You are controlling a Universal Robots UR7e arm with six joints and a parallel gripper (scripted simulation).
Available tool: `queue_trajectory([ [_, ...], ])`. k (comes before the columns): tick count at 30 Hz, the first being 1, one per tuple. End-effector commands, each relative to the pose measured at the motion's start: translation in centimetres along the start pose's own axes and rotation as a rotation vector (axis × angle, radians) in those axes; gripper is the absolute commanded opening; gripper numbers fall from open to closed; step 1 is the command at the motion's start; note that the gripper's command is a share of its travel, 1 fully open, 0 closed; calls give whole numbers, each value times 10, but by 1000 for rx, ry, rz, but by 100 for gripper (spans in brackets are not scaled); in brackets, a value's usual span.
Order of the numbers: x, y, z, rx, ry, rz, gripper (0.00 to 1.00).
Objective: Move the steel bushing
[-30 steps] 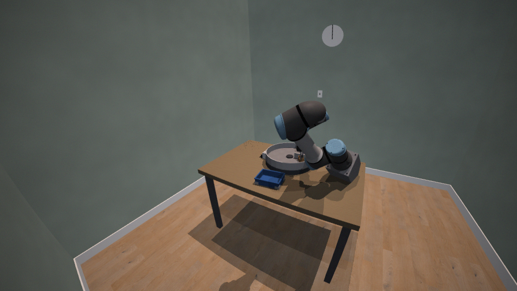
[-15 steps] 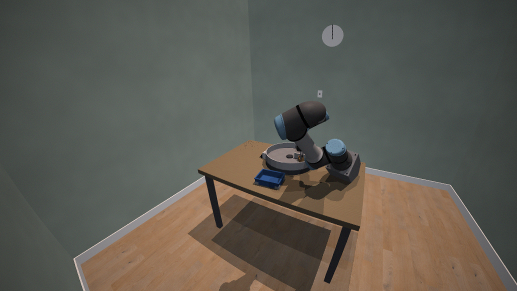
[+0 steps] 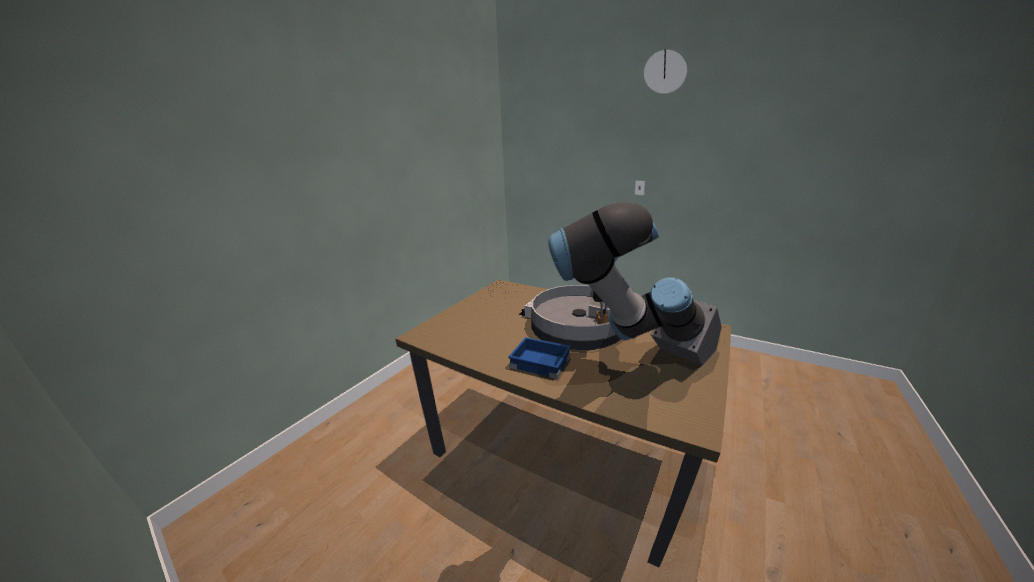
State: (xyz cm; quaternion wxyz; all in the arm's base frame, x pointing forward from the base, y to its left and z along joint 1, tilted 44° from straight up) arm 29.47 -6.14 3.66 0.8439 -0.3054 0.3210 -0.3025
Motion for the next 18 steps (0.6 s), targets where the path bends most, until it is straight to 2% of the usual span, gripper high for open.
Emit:
queue_trajectory([
  [1,0,-28,0,-3,-1,-5,0],
  [13,0,-28,0,-3,-1,-5,0],
  [18,1,-54,0,-4,-1,-8,0],
])
Point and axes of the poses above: the point where the finger pads meet when closed, its own y axis out along the fingers, its own z axis across the jaws, x = y × z, the point moved 1 cm from there along -y, back along the fingers, and after that the axes turned 13 degrees about -y, right-handed, at the moved point
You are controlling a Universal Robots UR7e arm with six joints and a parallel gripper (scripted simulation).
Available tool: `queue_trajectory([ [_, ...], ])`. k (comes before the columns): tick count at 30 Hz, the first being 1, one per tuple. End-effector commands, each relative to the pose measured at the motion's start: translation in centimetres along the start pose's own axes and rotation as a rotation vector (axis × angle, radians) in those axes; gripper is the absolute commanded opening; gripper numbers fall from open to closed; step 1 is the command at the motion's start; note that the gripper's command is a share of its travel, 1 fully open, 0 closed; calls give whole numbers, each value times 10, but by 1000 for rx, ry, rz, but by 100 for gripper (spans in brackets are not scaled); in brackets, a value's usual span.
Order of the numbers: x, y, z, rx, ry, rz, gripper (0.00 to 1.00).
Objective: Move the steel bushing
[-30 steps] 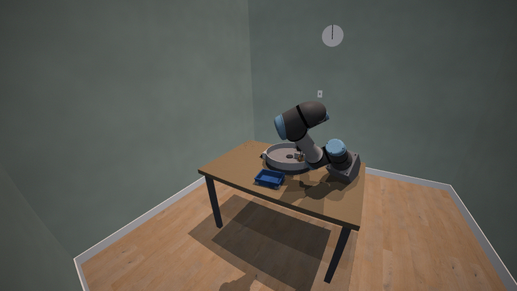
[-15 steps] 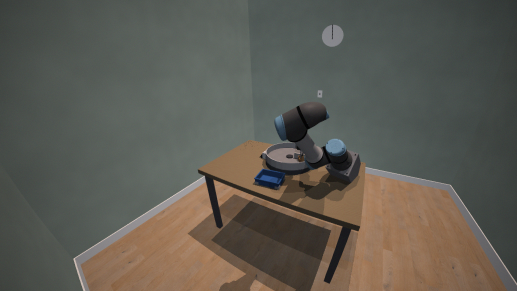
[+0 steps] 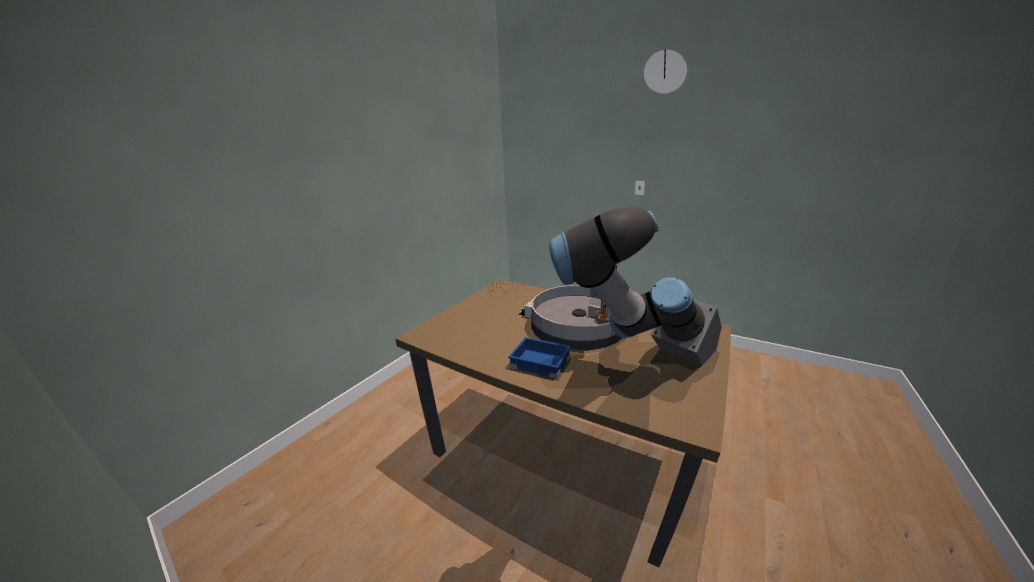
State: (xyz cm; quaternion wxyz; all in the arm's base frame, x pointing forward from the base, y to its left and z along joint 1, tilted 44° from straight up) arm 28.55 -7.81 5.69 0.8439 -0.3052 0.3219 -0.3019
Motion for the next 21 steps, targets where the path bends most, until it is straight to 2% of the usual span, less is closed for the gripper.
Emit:
queue_trajectory([
  [1,2,-26,0,-3,-2,-10,0],
  [12,2,-26,0,-3,-2,-10,0],
  [17,46,-25,12,-3,-2,-9,0],
  [21,46,-25,12,-3,-2,-9,0],
])
Point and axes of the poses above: the point where the finger pads meet when closed, its own y axis out along the fingers, its own z axis across the jaws, x = y × z, the point moved 1 cm from there along -y, back along the fingers, and after that the axes turned 13 degrees about -y, right-handed, at the moved point
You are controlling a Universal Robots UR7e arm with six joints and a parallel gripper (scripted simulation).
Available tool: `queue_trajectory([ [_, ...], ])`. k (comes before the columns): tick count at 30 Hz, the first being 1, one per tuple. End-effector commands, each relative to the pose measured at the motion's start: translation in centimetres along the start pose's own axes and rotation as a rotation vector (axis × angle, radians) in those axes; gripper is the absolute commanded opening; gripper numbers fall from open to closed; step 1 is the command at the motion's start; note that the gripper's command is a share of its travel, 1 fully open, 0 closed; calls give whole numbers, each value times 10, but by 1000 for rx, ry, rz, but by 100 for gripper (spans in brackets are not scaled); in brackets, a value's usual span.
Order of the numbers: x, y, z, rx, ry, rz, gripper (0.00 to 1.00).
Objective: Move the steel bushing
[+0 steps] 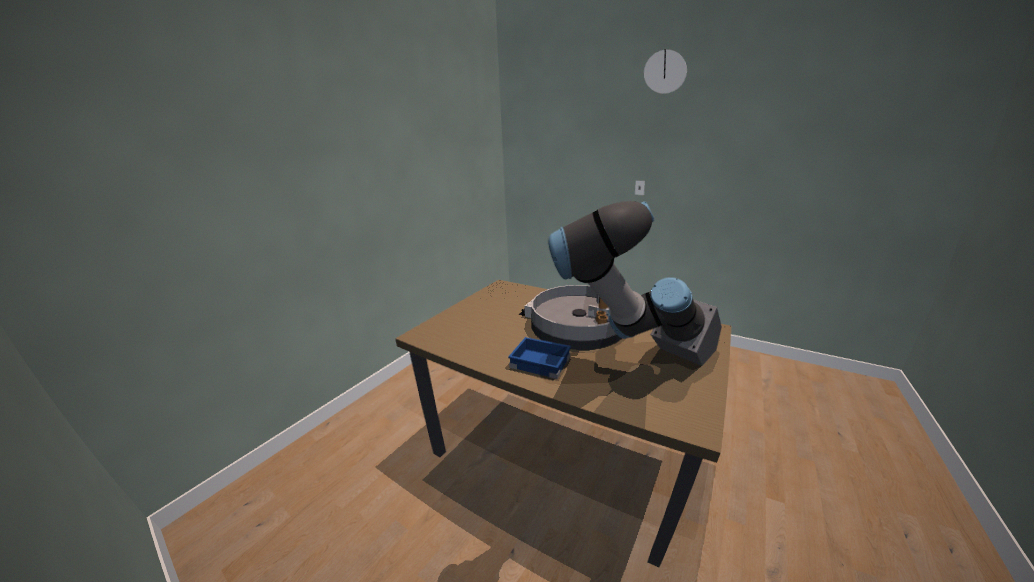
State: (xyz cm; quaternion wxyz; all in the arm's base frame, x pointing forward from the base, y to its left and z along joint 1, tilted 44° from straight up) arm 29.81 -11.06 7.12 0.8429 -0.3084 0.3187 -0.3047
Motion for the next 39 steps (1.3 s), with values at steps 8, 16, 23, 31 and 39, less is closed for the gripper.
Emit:
queue_trajectory([
  [8,21,2,5,-1,3,0,0],
  [16,61,-1,16,0,3,0,0],
  [23,61,-1,16,0,3,0,0],
  [31,103,-3,26,1,2,0,0],
  [39,103,-3,26,1,2,0,0],
])
Point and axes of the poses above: the point where the finger pads meet when closed, its own y axis out along the fingers, its own z axis across the jaws, x = y × z, the point moved 1 cm from there along -y, back along the fingers, and after that the axes turned 13 degrees about -y, right-handed, at the moved point
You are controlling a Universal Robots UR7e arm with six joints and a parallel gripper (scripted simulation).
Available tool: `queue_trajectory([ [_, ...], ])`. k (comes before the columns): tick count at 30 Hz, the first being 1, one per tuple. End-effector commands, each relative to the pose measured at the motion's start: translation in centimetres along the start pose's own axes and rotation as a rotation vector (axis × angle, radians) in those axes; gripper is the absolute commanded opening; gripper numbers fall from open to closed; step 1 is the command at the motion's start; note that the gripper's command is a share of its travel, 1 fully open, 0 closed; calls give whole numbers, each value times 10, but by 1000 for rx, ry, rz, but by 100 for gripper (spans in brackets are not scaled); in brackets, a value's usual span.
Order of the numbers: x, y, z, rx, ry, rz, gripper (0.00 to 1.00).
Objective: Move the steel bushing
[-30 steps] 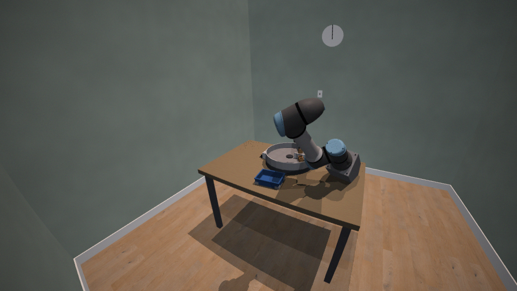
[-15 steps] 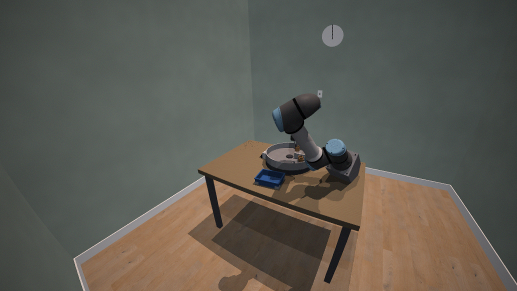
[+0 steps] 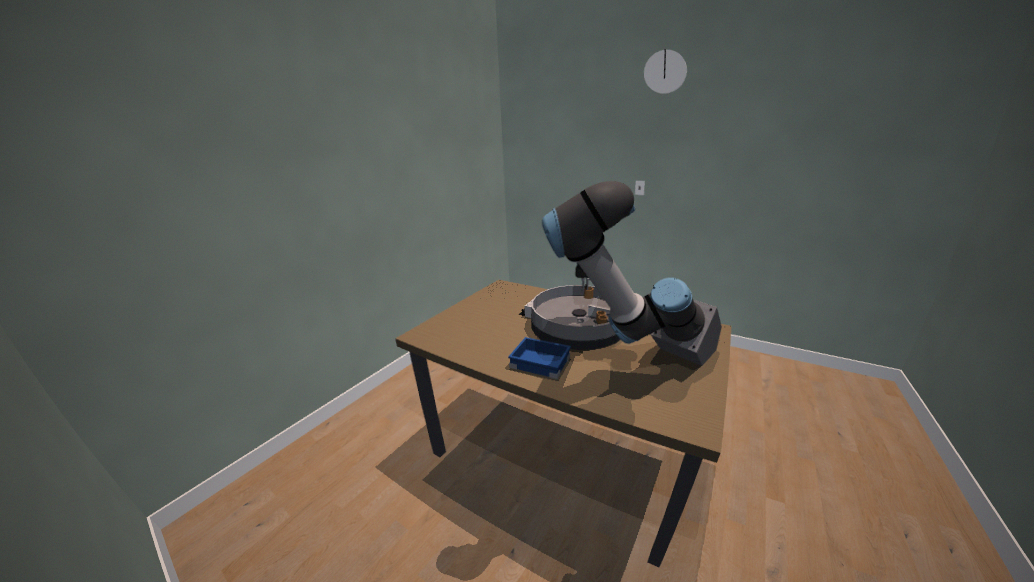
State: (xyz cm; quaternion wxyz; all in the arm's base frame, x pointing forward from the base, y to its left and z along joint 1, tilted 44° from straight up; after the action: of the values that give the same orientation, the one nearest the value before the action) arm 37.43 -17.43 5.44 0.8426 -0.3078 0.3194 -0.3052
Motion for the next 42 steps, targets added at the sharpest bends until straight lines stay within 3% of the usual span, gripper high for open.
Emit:
queue_trajectory([
  [1,5,1,2,0,0,0,0],
  [3,5,1,2,0,0,0,0],
  [8,47,-2,13,0,0,-2,0],
  [37,56,1,17,-2,0,-1,0],
  [42,55,23,16,-2,1,-2,0],
])
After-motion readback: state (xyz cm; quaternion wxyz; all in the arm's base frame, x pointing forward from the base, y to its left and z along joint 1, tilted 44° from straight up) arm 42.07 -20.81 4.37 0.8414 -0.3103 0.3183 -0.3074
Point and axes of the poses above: the point where the finger pads meet when closed, its own y axis out along the fingers, its own z axis across the jaws, x = y × z, the point moved 1 cm from there along -y, back along the fingers, and after that the axes turned 13 degrees about -y, right-handed, at the moved point
